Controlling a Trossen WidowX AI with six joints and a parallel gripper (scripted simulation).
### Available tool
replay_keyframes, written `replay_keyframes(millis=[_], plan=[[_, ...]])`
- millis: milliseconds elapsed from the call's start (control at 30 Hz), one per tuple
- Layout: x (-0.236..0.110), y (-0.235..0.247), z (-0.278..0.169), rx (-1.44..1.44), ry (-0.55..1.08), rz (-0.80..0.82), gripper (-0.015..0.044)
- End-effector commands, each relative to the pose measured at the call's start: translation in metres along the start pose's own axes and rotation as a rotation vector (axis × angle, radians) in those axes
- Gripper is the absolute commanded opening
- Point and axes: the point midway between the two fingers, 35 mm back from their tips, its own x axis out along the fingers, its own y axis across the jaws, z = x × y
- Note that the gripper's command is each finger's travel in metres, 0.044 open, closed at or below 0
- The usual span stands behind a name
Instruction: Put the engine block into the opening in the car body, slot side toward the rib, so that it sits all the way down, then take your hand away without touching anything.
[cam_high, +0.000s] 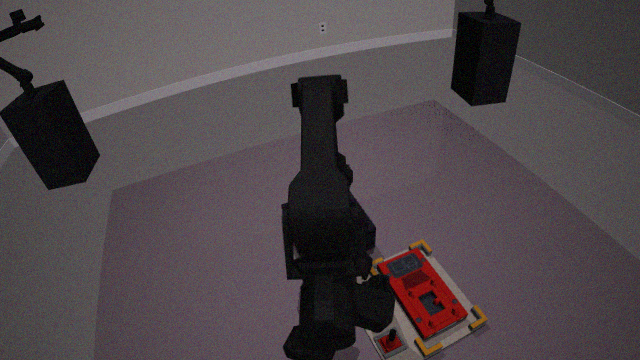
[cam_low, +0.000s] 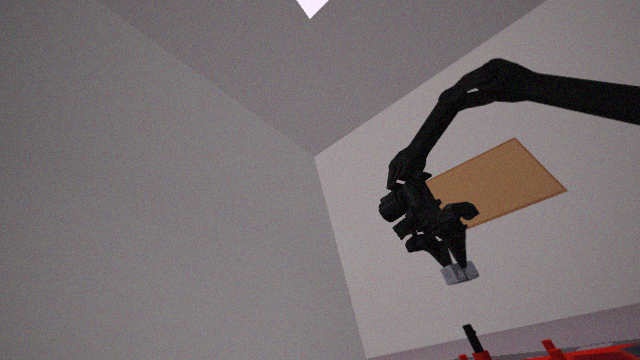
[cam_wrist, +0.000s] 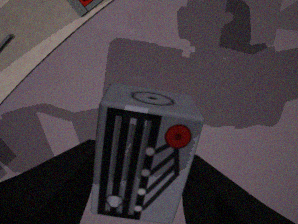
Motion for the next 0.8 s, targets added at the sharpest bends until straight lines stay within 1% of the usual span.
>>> replay_keyframes(millis=[0,767], plan=[[0.001,0.005,0.007,0.025,0.004,-0.002,0.0000],[0.026,0.046,0.066,0.263,-0.001,0.002,0.0000]])
